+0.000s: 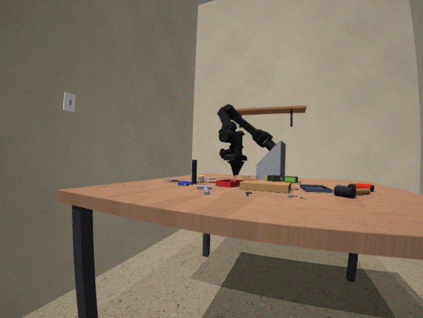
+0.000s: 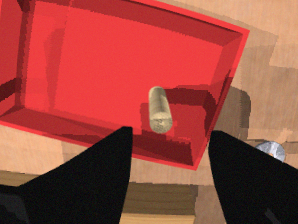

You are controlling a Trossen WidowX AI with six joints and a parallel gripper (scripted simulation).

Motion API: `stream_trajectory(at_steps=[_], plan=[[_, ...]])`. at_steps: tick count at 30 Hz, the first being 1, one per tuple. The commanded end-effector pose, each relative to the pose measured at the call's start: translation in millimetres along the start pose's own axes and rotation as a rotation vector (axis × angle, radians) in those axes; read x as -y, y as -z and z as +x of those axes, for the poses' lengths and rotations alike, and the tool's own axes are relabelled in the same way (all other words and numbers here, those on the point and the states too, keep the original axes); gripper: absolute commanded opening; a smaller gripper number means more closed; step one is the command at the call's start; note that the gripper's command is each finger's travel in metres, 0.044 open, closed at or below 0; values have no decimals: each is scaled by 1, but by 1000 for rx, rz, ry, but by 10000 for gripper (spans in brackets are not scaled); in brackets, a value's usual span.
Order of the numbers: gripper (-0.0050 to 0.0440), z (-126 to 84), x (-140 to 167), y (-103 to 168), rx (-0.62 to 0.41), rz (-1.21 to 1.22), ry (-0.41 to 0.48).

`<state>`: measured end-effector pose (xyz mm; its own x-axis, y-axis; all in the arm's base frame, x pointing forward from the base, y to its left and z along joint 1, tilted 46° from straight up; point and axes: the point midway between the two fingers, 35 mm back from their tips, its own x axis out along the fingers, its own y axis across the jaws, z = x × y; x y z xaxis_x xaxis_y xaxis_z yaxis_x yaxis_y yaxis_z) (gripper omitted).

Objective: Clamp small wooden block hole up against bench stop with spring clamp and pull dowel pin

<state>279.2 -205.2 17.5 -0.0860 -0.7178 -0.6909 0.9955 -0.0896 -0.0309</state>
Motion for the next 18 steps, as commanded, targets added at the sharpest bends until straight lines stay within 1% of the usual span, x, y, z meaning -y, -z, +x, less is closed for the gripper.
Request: stream_trajectory(at_steps=[1,4,8,10,18], plan=[[190,-15,-1,-4,9,14,-11],[220,-17,-1,-4,9,14,-11],[260,-12,0,-1,4,1,-7],[260,-12,0,-1,4,1,-7],[340,-13,-1,-2,4,5,-9]])
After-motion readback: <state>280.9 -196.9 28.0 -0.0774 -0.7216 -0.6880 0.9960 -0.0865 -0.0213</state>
